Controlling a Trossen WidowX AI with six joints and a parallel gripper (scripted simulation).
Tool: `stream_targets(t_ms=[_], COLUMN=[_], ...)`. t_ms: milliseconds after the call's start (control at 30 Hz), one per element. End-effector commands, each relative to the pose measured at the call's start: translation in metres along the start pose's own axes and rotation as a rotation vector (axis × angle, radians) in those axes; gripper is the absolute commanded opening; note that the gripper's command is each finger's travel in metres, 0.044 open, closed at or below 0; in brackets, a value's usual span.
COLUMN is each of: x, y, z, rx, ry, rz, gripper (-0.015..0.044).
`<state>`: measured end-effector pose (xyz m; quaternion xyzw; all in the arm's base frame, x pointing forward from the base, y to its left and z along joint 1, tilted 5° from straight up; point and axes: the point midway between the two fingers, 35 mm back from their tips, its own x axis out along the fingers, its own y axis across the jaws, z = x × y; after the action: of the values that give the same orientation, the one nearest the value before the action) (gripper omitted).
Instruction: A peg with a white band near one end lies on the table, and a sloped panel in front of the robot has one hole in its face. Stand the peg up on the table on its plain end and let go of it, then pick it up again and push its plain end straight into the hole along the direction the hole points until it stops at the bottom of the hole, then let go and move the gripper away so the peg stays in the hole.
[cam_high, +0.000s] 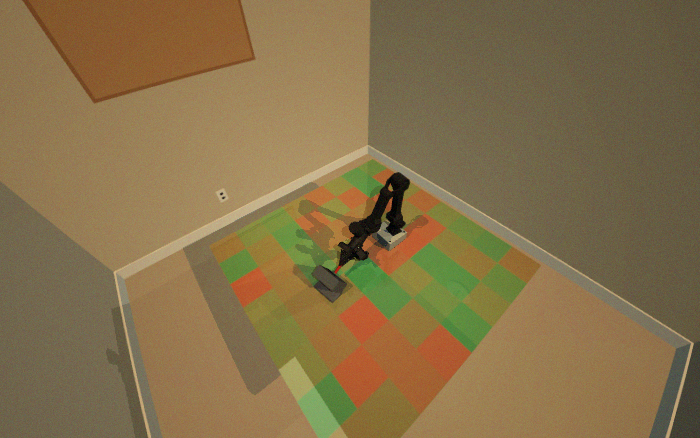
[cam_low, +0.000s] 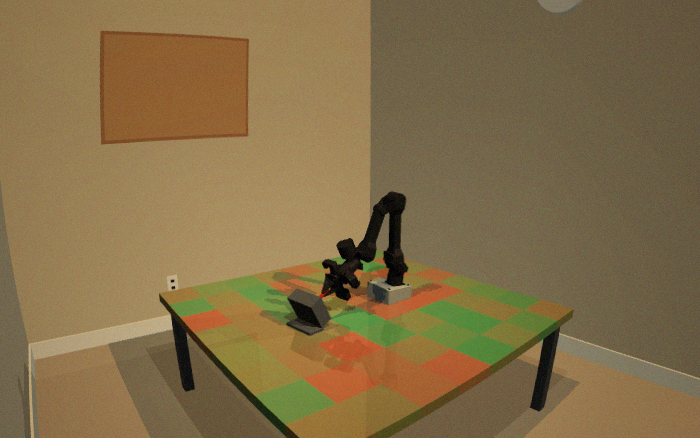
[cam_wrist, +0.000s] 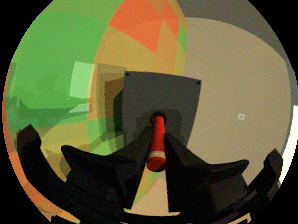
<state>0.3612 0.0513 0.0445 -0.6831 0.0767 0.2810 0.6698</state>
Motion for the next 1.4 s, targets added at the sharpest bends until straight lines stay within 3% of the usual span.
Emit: stream_targets(t_ms=[0,1367], x=[-0.001,0.013], y=[0.0,0.0], z=[0.0,-0.002], rx=[0.0,0.0], ry=[0.0,0.0], rz=[0.0,-0.001], gripper=[0.0,0.0])
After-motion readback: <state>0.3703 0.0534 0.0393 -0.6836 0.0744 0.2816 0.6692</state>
